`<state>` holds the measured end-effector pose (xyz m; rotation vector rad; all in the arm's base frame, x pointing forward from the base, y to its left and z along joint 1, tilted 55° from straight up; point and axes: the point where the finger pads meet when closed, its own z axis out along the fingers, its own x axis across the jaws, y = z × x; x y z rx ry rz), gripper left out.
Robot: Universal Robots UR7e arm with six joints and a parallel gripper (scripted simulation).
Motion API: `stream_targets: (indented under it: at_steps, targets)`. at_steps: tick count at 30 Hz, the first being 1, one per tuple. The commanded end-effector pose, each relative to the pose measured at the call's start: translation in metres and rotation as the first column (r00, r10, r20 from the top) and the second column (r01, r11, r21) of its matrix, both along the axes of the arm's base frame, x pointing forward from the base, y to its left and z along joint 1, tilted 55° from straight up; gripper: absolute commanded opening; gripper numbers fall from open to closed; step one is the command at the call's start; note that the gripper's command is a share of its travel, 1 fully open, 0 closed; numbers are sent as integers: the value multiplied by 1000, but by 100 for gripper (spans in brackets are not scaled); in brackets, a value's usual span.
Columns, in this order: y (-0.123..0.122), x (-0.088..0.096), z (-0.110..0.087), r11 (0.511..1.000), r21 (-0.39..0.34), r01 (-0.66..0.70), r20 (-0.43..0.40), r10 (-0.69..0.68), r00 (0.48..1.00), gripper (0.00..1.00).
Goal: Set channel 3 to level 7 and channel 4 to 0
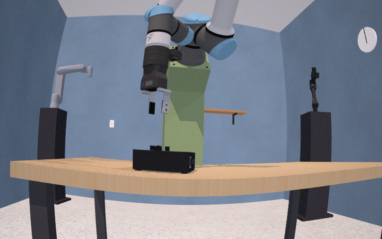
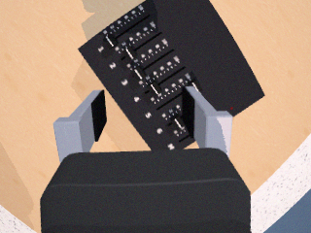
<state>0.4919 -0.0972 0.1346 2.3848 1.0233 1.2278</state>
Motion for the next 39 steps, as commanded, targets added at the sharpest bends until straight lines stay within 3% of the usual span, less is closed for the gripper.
stream_targets:
  at_steps: [1,7,9,15,22,30,39]
  targets:
    - [-11,4,-5,962,197,191,-39,-187,982,100]
    - [-23,8,-11,859,375,348,-110,-331,937,100]
    - [-23,8,-11,859,375,348,-110,-331,937,100]
    - [-33,11,-15,719,508,474,-193,-441,876,100]
    - [-42,13,-18,606,580,544,-255,-499,828,100]
    - [-44,14,-19,565,601,565,-277,-516,810,100]
    - [-45,14,-19,560,603,568,-280,-518,808,100]
